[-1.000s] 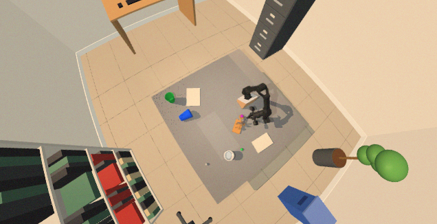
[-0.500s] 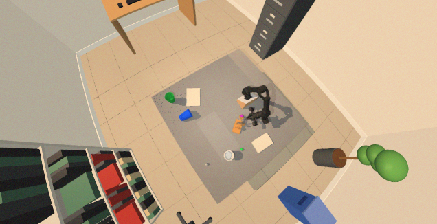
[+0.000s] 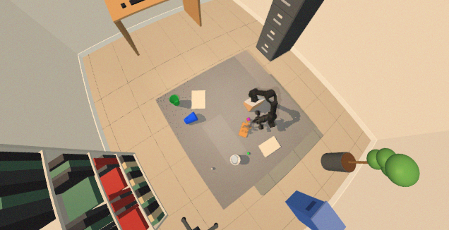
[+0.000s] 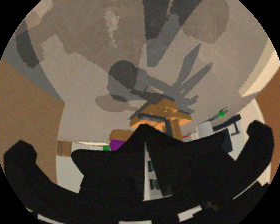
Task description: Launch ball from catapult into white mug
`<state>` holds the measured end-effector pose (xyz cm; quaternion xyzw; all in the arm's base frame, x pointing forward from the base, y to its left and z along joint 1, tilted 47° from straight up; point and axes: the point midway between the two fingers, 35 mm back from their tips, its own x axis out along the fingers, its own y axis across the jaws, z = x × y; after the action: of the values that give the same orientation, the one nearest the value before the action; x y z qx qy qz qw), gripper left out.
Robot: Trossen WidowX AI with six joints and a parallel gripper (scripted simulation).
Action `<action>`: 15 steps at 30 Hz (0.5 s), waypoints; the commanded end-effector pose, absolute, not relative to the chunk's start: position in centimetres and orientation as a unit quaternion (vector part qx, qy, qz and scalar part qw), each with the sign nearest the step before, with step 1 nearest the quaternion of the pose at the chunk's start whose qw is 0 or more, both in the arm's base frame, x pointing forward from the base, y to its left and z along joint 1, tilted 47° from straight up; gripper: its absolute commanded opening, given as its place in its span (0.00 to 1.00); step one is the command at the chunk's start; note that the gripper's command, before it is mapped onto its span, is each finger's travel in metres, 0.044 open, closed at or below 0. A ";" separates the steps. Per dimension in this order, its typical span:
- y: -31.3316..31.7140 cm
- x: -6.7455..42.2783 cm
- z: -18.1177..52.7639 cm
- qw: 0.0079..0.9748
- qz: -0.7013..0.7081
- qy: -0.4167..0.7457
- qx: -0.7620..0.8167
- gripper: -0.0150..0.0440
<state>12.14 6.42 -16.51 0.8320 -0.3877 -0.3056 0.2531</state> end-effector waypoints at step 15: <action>3.9 11.5 -18.6 0.258 -0.305 -0.387 0.831 0.25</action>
<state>11.59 4.02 -18.59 0.8327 -0.3859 -0.3040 0.2555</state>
